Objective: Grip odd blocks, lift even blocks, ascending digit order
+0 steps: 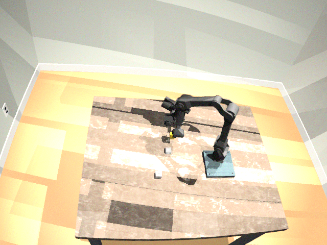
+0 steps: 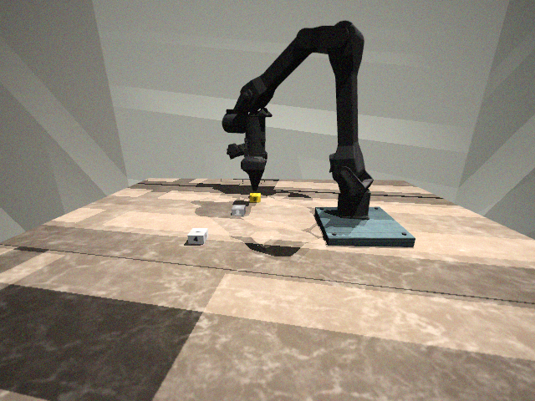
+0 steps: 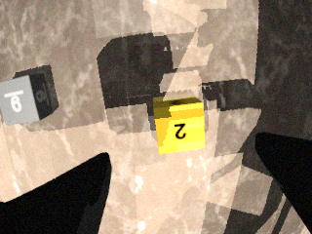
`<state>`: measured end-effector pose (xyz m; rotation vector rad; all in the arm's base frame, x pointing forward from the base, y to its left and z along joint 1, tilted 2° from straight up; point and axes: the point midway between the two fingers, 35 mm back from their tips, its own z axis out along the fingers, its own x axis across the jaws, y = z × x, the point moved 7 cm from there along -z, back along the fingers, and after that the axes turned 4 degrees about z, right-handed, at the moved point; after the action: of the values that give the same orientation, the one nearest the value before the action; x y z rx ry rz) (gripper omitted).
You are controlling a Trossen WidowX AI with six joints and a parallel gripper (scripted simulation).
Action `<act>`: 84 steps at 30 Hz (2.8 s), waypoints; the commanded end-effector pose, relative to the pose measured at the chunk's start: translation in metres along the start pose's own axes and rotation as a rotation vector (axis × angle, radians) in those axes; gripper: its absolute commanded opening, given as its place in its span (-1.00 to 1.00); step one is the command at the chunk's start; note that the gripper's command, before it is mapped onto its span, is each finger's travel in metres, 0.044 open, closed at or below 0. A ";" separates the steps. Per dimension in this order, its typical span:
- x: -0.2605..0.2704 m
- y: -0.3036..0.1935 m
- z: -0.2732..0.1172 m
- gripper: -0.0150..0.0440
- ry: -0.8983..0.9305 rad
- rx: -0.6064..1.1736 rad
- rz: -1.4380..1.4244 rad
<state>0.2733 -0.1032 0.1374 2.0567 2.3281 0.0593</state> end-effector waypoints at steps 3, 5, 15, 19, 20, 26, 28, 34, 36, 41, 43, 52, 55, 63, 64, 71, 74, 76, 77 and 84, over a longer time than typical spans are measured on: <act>0.001 -0.001 0.012 0.86 0.010 0.007 -0.003; 0.001 -0.001 0.015 0.86 0.010 0.007 -0.003; 0.001 -0.001 0.031 0.86 0.010 0.007 -0.003; 0.001 -0.002 0.036 0.86 0.010 0.007 -0.003; 0.001 -0.002 0.037 0.86 0.010 0.007 -0.003; 0.001 -0.002 0.037 0.33 0.010 0.007 -0.003; 0.001 -0.002 0.037 0.15 0.010 0.007 -0.003; 0.001 -0.002 0.037 -0.08 0.010 0.007 -0.003; 0.001 -0.002 0.037 -0.08 0.010 0.007 -0.003; 0.001 -0.002 0.037 -0.08 0.010 0.007 -0.003; 0.001 -0.002 0.037 -0.08 0.010 0.007 -0.003; 0.001 -0.002 0.037 -0.08 0.010 0.007 -0.003; 0.001 -0.002 0.037 -0.08 0.010 0.007 -0.003; 0.001 -0.002 0.037 -0.08 0.010 0.007 -0.003; 0.001 -0.002 0.037 -0.08 0.010 0.007 -0.003; 0.000 -0.002 0.030 -0.08 0.002 0.005 -0.003; 0.001 -0.002 0.027 -0.08 0.005 0.005 -0.003; 0.001 -0.002 0.024 -0.08 0.008 0.006 -0.003; 0.001 -0.002 0.023 -0.08 0.009 0.006 -0.003; 0.001 -0.002 0.021 -0.08 0.010 0.007 -0.003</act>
<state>0.2728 -0.1027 0.1144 2.0633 2.3370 0.0548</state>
